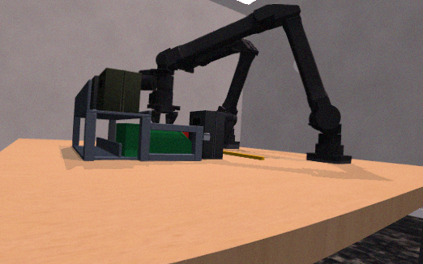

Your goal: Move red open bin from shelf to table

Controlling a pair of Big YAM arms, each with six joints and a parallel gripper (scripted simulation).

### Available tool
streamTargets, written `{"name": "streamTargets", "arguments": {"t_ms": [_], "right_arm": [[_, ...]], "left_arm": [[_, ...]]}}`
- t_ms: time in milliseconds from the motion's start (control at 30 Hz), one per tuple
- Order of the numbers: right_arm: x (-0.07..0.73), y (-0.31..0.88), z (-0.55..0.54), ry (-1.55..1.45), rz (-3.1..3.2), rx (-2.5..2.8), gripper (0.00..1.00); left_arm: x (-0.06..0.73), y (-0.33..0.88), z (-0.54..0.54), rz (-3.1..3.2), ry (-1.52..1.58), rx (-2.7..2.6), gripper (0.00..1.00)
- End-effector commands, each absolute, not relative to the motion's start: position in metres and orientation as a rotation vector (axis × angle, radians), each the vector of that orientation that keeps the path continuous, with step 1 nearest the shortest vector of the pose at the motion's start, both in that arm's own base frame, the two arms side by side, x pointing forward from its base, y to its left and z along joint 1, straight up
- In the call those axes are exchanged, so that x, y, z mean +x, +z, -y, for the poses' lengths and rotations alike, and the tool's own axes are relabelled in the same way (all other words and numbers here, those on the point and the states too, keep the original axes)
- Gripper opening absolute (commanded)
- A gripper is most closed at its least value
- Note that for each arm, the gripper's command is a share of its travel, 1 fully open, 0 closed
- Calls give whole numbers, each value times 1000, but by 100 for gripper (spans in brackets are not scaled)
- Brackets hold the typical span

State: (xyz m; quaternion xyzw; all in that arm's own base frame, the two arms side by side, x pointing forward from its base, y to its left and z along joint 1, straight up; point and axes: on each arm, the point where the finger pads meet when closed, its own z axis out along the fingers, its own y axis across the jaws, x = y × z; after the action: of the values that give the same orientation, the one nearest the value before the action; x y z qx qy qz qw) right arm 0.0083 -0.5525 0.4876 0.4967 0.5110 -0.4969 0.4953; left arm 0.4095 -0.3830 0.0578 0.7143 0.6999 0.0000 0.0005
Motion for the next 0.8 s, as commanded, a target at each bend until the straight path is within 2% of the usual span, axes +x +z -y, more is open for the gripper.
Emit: {"name": "streamTargets", "arguments": {"t_ms": [0, 767], "right_arm": [[3, 501, 545, -1205, -1212, 1205, 100], [3, 501, 545, -1205, -1212, 1205, 100]], "left_arm": [[411, 50, 381, -2196, 3, 2251, 43], [409, 58, 379, -2197, 3, 2254, 43]]}}
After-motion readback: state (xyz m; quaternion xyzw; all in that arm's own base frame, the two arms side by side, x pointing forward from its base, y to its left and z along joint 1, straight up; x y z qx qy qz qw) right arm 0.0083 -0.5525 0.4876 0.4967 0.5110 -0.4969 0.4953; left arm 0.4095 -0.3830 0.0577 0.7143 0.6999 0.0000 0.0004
